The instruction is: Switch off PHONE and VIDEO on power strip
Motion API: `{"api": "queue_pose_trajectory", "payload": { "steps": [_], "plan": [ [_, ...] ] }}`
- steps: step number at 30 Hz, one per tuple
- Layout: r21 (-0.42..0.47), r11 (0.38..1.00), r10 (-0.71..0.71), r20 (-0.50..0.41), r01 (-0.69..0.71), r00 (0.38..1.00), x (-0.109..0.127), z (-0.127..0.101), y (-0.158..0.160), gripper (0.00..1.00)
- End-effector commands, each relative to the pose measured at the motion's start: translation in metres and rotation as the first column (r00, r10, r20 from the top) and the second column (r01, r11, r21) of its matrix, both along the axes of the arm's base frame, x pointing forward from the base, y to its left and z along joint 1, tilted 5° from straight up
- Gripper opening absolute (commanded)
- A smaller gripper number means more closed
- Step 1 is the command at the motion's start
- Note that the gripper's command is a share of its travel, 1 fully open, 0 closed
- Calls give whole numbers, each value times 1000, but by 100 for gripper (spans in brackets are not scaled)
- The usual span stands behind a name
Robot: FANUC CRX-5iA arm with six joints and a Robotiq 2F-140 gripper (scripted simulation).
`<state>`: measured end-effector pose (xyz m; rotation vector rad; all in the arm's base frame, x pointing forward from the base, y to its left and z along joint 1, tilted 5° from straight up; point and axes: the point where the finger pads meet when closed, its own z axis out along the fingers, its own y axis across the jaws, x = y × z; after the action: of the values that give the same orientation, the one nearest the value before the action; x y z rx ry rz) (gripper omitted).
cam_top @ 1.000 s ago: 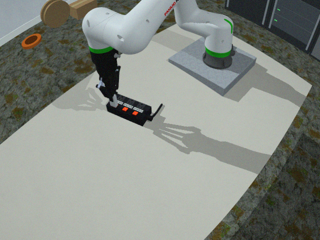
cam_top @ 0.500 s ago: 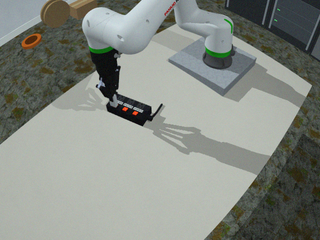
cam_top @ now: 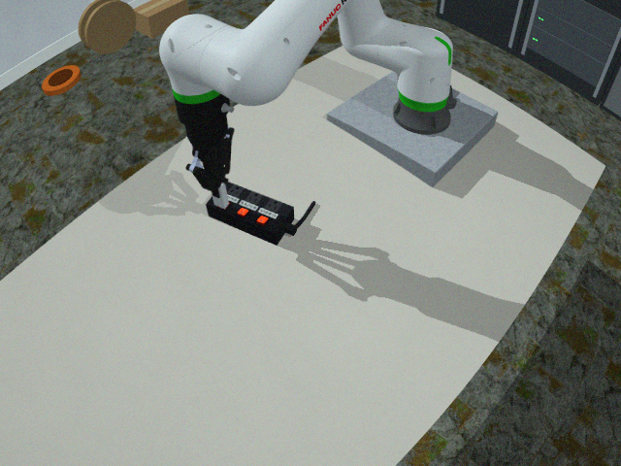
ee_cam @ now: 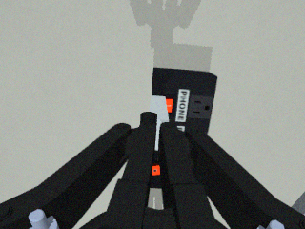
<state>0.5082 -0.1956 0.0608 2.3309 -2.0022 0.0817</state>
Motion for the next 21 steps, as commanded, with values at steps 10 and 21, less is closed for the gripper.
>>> {"api": "queue_pose_trajectory", "payload": {
  "steps": [10, 21],
  "plan": [
    [0, 1000, 0, 0, 0, 1000, 0, 0, 0, 0],
    [0, 1000, 0, 0, 0, 1000, 0, -4, 0, 0]
  ]
}}
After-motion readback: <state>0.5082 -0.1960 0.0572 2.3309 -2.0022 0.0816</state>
